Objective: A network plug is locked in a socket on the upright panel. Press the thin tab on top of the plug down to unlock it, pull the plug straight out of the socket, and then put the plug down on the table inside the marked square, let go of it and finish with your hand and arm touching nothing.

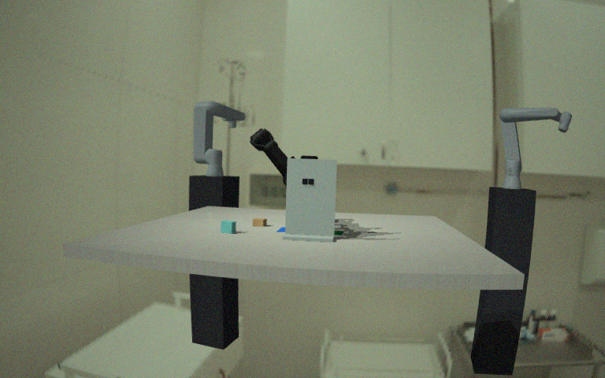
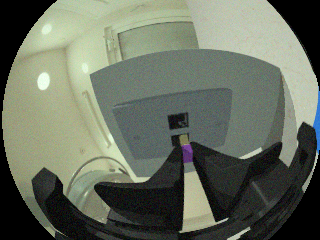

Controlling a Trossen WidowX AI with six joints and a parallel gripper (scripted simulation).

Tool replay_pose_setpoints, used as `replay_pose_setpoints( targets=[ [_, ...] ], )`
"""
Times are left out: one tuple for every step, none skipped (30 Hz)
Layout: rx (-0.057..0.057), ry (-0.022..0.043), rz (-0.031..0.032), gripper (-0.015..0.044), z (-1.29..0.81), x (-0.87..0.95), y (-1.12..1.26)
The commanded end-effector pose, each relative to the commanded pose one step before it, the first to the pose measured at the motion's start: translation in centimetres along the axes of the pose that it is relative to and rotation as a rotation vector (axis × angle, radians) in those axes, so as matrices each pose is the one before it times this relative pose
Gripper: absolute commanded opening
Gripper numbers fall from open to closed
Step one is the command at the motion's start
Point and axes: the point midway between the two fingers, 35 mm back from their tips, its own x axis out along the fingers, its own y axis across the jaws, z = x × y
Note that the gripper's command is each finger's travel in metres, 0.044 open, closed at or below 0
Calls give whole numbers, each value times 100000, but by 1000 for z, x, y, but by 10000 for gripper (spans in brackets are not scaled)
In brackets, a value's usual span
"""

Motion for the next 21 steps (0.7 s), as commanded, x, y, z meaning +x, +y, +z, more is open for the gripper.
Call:
replay_pose_setpoints(
  targets=[
    [306, -61, -83, 0, -85, -289, 3],
    [1, 2, -2, 0, -17, -58, -1],
    [1, 2, -2, 0, -17, -57, -1],
    [1, 2, -2, 0, -17, -58, -1],
    [1, 11, -12, 0, -17, -63, 0],
    [1, 11, -12, 0, -17, -63, 0],
    [1, 19, -22, 0, -17, -62, 1],
    [1, 19, -22, 0, -17, -62, 1],
    [1, 27, -31, 0, -17, -62, 1],
    [1, 27, -31, 0, -17, -62, 1],
    [1, 32, -37, 0, -16, -62, 1],
    [1, 32, -37, 0, -16, -62, 1],
    [1, 36, -42, 0, -16, -61, 1],
    [1, 36, -42, 0, -16, -62, 1],
    [1, 43, -49, 0, -19, -62, 1],
    [1, 43, -50, 0, -19, -63, 1],
    [1, 46, -53, 0, -19, -63, 1],
    [1, 46, -53, 0, -19, -63, 1],
    [1, 47, -54, 0, -19, -63, 1],
    [1, 47, -55, 0, -19, -63, 1],
    [1, 48, -56, 0, -19, -63, 1]
  ],
)
